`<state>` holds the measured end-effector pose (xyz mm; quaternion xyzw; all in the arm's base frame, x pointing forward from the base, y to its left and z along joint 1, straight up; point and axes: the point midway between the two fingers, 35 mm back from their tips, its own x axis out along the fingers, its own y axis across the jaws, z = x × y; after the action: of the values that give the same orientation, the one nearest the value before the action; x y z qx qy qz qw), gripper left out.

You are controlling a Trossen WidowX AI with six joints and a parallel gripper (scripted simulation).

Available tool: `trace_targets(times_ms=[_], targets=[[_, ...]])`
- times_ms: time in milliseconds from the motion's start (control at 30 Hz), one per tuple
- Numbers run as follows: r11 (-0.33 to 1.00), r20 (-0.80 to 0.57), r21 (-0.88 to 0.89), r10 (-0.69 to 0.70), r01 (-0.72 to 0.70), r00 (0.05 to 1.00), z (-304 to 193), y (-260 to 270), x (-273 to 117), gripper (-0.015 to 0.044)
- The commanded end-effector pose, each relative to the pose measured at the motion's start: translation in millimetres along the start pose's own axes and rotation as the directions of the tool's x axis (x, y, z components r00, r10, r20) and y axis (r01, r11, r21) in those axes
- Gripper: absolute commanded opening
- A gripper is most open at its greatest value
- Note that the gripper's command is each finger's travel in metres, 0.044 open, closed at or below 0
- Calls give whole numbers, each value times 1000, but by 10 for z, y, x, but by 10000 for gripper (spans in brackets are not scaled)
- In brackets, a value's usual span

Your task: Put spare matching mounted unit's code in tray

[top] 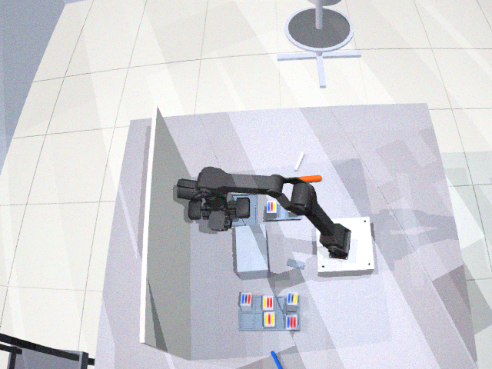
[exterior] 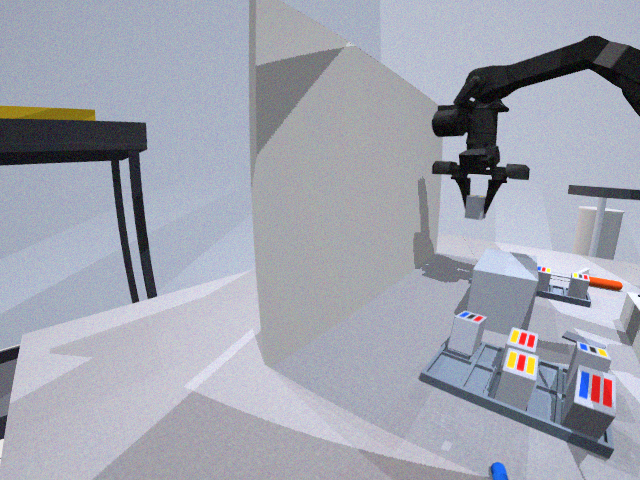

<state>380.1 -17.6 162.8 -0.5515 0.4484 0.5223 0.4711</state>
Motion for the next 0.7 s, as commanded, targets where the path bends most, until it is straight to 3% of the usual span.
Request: trace_targets(times_ms=[0, 433, 667], targets=[[1000, -4, -13, 9, -9, 1000, -308, 81, 8, 0], [999, -11, -43, 22, -22, 1000, -1077, 403, 11, 0], [999, -11, -45, 23, -23, 1000, -1114, 425, 12, 0]])
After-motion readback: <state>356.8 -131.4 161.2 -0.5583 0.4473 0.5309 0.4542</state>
